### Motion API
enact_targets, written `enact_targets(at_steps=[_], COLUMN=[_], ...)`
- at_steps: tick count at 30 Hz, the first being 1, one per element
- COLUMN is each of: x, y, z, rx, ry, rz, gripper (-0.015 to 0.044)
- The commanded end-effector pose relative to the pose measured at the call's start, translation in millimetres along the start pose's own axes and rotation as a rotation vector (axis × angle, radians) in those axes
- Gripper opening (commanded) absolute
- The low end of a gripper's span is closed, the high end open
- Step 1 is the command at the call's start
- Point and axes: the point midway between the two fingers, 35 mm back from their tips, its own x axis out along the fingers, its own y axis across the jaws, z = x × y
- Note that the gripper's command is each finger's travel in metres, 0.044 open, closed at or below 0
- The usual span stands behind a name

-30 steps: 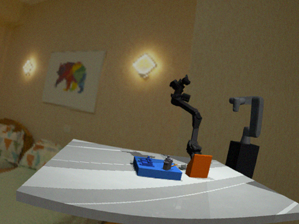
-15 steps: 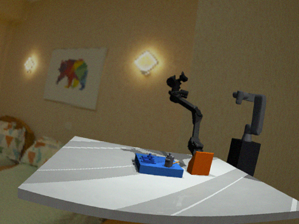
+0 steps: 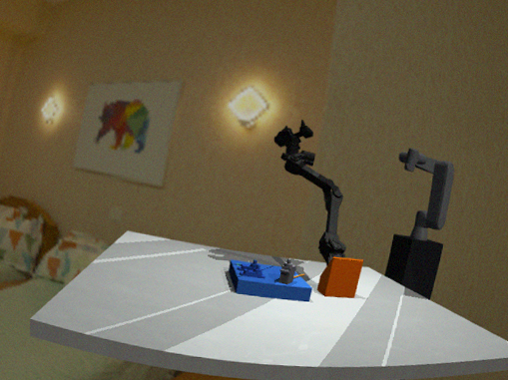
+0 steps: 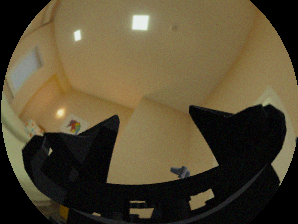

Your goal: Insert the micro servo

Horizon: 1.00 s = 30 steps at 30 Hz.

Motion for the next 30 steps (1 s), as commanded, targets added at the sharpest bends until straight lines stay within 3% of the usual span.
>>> enact_targets(at_steps=[1, 15, 30], x=[-4.6, -21.7, -61.2], y=[10.9, 39.6, 68.3], z=[15.7, 69.2, 158.2], rx=[0.065, 0.274, 0.609], ry=[-0.032, -0.124, -0.27], rz=[0.041, 0.182, 0.429], gripper=[0.044, 0.044, 0.044])
